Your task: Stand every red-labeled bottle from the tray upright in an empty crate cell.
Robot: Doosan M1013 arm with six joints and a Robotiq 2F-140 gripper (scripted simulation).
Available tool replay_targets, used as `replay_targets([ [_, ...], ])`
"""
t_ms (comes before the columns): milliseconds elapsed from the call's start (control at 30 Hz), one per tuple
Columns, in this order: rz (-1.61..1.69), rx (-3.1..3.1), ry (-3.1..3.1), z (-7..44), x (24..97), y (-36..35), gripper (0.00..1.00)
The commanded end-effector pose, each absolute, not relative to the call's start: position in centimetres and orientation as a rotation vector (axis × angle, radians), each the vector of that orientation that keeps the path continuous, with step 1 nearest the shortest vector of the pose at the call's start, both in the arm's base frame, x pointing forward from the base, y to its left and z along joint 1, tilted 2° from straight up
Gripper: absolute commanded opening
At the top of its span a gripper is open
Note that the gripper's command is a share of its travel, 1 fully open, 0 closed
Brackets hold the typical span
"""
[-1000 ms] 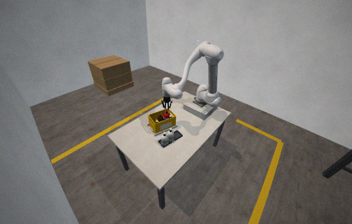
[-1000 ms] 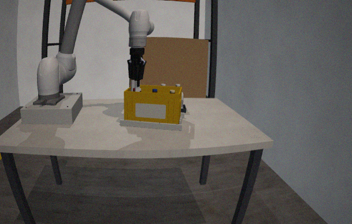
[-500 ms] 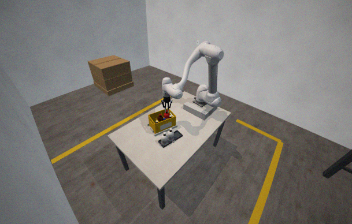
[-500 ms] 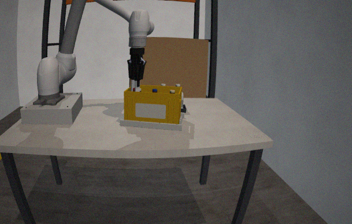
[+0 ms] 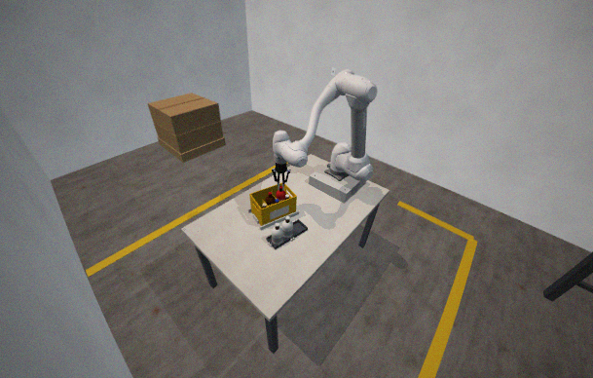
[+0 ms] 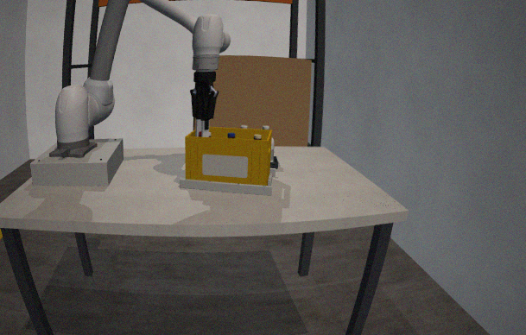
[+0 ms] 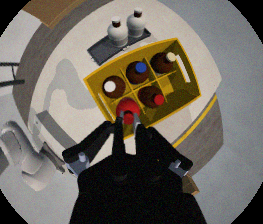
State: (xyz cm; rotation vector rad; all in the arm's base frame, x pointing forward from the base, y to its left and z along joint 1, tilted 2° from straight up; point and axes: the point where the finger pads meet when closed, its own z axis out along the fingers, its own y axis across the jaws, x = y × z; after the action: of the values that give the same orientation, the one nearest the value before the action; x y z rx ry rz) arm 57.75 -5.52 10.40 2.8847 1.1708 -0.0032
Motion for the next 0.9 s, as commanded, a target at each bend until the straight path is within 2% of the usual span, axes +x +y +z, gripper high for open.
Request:
replay_targets([
  [0, -0.003, 2.885, 1.171, 10.41, 57.75, -5.52, 0.0],
  [867, -0.003, 2.885, 1.171, 10.08, 57.75, -5.52, 0.0],
])
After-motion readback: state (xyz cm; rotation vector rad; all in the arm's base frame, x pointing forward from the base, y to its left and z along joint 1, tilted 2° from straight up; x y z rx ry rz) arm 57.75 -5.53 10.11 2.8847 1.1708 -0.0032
